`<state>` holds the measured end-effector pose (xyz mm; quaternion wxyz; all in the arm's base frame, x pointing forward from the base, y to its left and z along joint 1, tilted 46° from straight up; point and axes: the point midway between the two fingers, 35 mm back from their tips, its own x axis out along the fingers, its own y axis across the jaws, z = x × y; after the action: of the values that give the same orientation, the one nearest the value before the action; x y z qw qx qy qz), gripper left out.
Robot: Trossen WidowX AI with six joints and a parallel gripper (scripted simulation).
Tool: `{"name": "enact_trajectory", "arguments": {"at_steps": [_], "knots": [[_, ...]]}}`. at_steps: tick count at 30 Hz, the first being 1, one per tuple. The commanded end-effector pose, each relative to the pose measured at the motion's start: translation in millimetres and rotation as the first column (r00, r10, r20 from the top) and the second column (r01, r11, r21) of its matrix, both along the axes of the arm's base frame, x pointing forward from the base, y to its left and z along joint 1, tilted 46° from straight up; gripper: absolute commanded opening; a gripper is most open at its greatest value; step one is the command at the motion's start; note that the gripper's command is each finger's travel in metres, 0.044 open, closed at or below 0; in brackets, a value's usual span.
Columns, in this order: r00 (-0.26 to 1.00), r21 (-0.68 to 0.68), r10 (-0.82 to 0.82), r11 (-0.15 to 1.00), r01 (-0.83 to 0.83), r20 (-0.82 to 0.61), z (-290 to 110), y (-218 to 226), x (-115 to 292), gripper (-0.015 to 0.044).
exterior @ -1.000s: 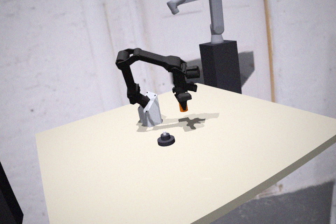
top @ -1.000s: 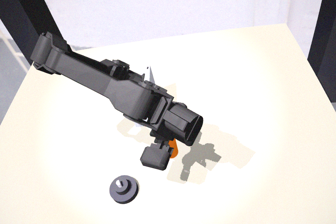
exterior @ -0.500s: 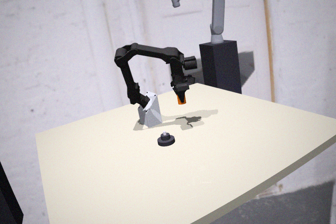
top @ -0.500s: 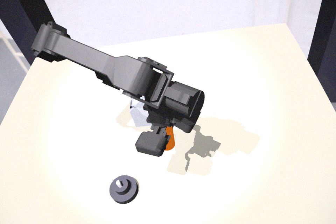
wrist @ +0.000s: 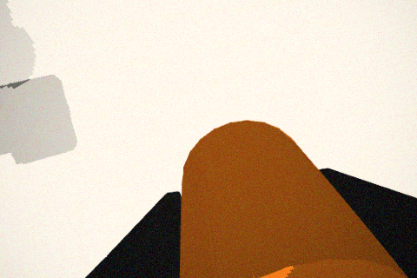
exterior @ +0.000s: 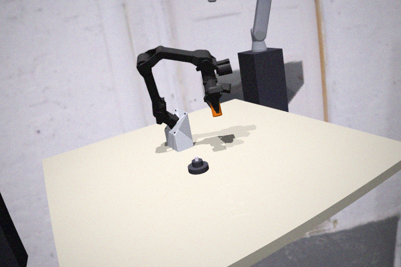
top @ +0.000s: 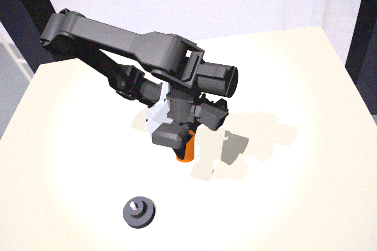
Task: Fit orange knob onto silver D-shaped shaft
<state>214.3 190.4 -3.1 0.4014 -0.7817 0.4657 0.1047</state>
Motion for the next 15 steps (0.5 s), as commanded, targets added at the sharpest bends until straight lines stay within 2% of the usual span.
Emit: {"name": "enact_trajectory", "arguments": {"at_steps": [1,15], "knots": [[0.996,-0.018,0.062,0.998,-0.061,0.066,7,7,-3,0.0],[0.928,-0.112,0.262,0.964,-0.24,0.266,25,28,-10,0.0]]}}
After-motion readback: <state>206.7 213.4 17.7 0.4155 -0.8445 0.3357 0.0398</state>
